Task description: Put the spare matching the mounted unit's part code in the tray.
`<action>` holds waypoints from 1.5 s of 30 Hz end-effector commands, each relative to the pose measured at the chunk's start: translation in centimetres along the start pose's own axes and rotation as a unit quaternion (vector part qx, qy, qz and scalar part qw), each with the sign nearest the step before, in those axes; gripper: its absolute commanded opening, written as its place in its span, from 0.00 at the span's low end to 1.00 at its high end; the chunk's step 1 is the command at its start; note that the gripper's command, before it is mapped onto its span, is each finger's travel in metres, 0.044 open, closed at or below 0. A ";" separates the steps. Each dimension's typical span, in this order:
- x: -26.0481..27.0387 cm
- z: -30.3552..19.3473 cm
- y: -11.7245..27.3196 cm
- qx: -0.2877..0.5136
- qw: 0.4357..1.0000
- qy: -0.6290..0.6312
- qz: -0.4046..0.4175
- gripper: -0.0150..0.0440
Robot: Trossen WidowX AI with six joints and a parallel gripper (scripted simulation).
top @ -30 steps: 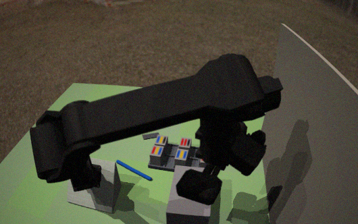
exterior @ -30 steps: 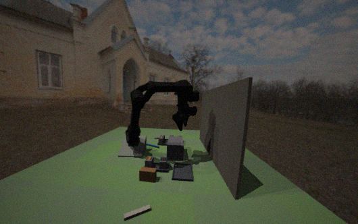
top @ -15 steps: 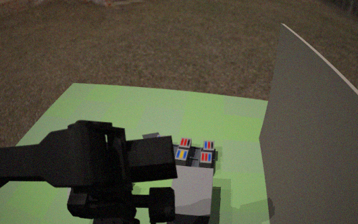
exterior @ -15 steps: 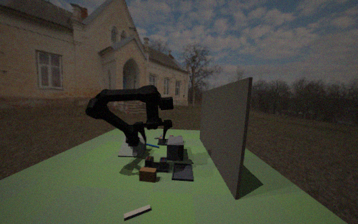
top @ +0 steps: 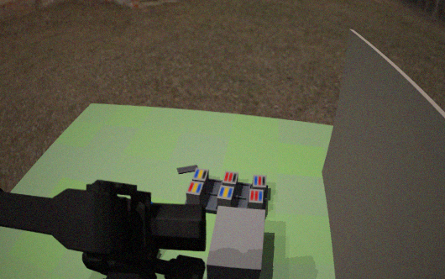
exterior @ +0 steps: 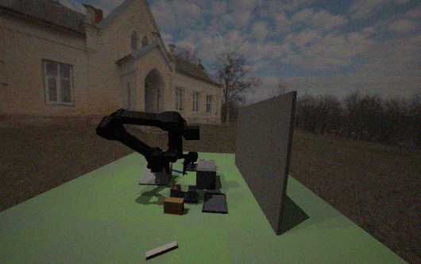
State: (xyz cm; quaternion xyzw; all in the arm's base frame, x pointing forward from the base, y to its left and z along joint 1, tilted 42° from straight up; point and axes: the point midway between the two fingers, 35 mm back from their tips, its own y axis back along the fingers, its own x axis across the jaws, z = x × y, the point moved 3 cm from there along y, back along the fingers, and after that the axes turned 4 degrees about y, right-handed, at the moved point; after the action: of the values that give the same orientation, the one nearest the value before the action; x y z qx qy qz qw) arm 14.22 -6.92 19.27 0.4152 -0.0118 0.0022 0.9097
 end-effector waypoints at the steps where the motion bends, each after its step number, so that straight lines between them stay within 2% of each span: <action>1: -0.1 -0.1 -1.2 -0.007 1.000 0.004 -0.014 0.76; 11: 0.0 -0.2 -1.6 -0.006 1.000 0.004 -0.014 0.76; 45: 0.1 -0.2 -7.1 -0.003 1.000 0.003 -0.013 0.76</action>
State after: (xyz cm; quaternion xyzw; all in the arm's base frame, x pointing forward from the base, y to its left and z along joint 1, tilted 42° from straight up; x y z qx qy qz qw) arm 14.62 -11.17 14.38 0.4106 -0.0064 -0.0083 0.9117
